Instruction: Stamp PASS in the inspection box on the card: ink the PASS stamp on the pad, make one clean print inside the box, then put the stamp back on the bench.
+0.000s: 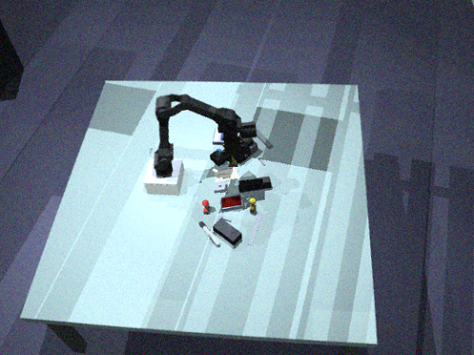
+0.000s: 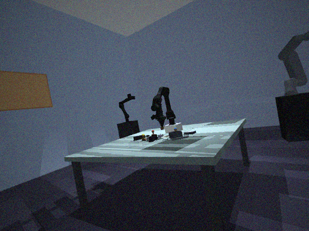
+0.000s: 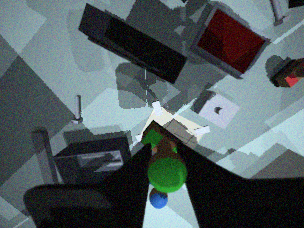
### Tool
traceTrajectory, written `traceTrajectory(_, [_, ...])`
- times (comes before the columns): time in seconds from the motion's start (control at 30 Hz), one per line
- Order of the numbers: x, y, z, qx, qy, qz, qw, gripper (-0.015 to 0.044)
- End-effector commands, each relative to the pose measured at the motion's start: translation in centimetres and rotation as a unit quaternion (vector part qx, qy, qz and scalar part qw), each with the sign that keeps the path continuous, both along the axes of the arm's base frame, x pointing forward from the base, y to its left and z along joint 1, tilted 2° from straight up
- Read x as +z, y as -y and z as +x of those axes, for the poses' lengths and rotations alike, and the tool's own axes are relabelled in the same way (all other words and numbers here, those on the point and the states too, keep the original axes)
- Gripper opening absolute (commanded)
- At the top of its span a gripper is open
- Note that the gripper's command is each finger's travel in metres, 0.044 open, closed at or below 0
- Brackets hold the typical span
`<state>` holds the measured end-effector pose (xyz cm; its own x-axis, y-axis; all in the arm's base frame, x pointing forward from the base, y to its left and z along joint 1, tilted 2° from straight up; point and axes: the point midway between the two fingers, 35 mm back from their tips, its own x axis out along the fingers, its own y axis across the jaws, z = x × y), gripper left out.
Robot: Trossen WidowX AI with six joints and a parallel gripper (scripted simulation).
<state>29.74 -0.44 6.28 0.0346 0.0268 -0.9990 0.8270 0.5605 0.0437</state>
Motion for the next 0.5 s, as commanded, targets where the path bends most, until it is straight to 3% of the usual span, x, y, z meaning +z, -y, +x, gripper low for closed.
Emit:
traceTrajectory(0.0, [0.2,0.3,1.7,0.002,0.003,0.000,1.000,0.0000])
traceTrajectory(0.47, [0.1,1.4,7.0,0.003,0.005,-0.001,1.000,0.0000])
